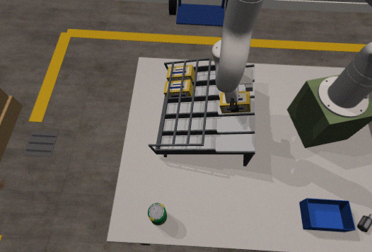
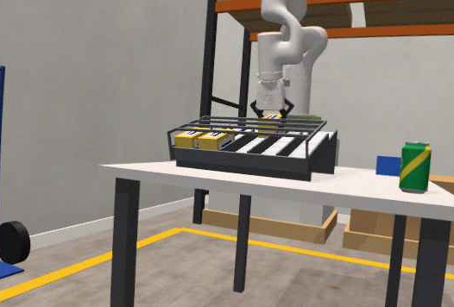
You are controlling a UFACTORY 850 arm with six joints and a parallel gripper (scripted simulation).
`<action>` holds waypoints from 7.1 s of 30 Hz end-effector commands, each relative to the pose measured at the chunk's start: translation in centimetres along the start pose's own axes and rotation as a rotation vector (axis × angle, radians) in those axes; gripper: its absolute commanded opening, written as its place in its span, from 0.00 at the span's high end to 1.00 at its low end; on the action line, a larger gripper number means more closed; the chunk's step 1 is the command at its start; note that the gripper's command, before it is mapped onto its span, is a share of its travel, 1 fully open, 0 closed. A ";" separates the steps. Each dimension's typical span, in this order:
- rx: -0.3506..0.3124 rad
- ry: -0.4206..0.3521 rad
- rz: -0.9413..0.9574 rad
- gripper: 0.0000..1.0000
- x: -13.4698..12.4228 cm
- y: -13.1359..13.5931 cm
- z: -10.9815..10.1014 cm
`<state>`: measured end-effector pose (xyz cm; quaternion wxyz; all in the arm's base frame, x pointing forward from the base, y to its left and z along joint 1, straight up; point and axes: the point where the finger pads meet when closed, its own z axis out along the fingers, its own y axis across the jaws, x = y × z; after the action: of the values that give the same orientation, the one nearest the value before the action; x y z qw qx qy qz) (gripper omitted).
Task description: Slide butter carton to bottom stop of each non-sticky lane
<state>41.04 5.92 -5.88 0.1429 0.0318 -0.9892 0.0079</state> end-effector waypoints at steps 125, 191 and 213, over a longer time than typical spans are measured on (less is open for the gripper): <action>0.000 -0.001 0.000 0.00 -0.1 0.0 -2.8; 0.000 -0.001 0.000 1.00 -0.1 0.0 -0.1; 0.000 -0.002 0.000 1.00 -0.1 0.0 -0.1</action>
<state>41.04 5.92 -5.88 0.1427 0.0318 -0.9892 0.0079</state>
